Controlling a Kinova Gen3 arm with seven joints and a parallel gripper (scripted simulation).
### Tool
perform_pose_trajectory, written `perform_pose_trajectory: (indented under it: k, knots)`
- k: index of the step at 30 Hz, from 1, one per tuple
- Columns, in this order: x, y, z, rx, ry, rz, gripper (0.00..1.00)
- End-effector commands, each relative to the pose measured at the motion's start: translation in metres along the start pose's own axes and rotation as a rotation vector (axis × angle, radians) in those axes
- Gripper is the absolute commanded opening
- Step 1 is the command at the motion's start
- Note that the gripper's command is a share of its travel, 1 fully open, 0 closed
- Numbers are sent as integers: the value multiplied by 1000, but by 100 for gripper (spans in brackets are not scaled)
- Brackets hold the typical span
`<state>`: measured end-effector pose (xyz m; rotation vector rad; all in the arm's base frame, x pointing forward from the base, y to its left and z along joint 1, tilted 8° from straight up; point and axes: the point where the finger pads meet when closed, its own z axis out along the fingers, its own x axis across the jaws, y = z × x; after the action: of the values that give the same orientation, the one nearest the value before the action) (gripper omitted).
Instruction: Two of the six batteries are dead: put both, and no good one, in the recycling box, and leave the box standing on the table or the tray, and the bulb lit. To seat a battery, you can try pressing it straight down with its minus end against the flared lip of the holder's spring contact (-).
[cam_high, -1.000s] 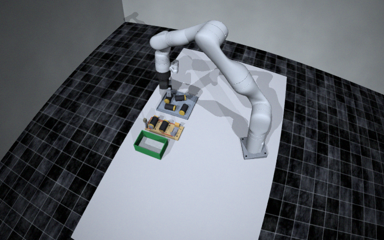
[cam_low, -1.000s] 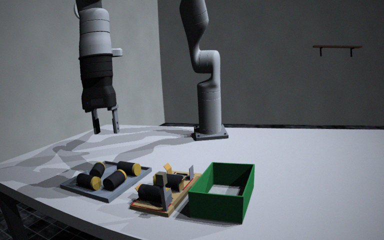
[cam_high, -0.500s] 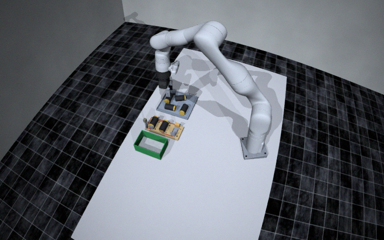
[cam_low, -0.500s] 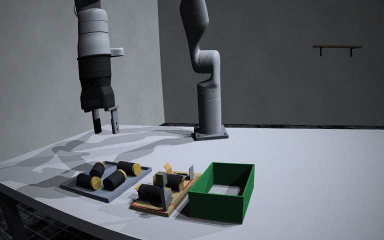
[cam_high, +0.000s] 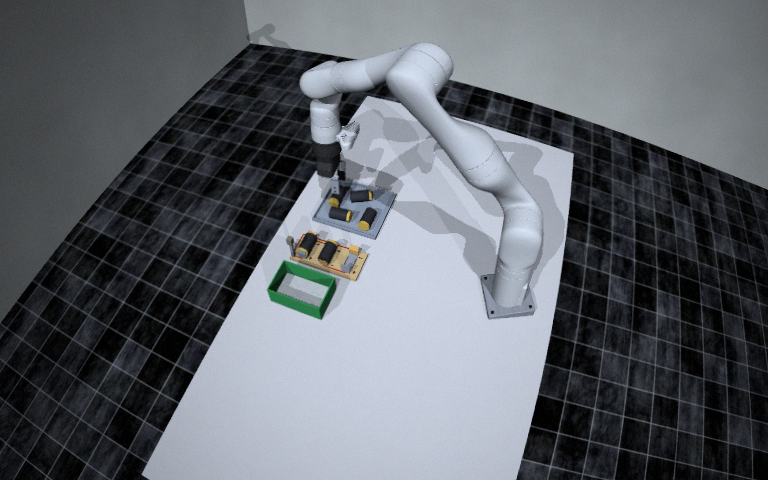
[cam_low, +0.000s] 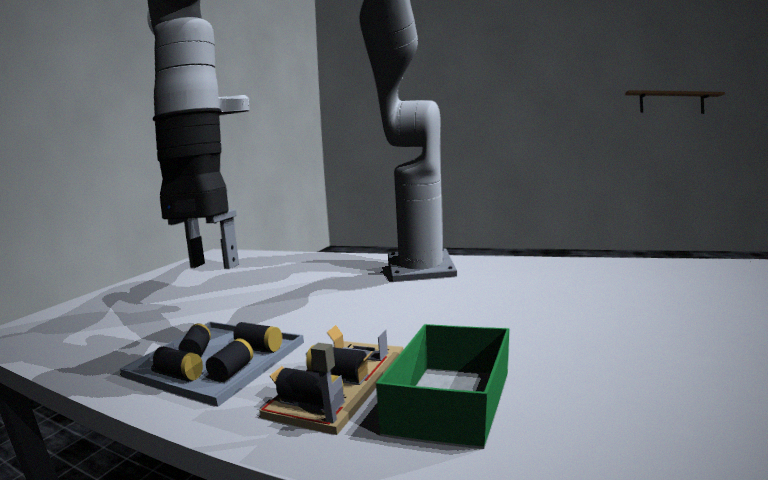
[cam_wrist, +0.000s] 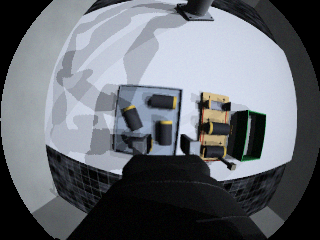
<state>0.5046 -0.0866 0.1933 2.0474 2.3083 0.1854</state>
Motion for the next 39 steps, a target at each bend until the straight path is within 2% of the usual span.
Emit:
perform_pose_trajectory:
  k: [1,24,29,31,39]
  knots:
    - [0,1,-1,-2,-1,6,90]
    - [0,1,3,-2,-1,16,90]
    - [0,1,27,-2,-1,16,90]
    - [0,1,27,-2,-1,16,90]
    - [0,1,78,-2,-1,16,90]
